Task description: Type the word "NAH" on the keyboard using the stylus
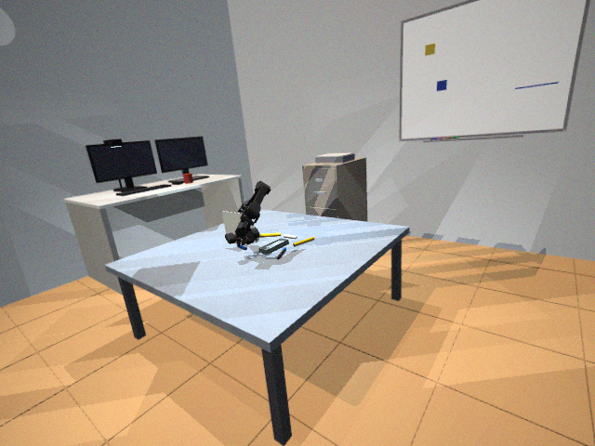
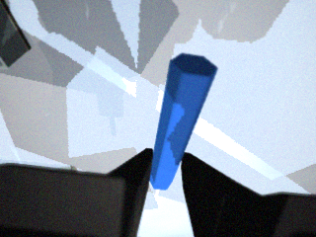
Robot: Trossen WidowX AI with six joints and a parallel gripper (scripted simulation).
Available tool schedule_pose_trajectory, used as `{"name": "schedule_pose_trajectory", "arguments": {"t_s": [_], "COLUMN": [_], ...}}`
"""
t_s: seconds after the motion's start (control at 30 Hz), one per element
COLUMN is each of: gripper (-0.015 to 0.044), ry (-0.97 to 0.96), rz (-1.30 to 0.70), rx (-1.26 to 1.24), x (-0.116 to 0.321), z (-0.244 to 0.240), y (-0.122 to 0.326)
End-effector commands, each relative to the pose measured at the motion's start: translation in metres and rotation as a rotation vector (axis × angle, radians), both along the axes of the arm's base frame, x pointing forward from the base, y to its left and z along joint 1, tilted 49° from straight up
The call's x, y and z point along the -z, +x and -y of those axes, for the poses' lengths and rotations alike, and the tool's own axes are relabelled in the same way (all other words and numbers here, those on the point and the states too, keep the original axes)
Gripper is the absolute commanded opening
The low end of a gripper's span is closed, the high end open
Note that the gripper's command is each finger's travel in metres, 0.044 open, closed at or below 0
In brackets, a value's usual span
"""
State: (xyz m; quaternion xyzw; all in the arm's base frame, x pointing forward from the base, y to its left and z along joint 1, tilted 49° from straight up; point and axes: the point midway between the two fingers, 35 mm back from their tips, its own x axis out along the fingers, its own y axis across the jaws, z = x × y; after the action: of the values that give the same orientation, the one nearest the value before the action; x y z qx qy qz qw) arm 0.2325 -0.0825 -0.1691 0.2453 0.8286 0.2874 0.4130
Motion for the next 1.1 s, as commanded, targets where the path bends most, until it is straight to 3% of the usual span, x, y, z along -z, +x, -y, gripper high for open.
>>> {"name": "schedule_pose_trajectory", "arguments": {"t_s": [0.0, 1.07], "gripper": [0.0, 0.0], "ry": [-0.064, -0.567], "rz": [0.009, 0.196], "rx": [-0.009, 0.13], "x": [-0.011, -0.085], "z": [0.0, -0.03], "y": [0.007, 0.049]}}
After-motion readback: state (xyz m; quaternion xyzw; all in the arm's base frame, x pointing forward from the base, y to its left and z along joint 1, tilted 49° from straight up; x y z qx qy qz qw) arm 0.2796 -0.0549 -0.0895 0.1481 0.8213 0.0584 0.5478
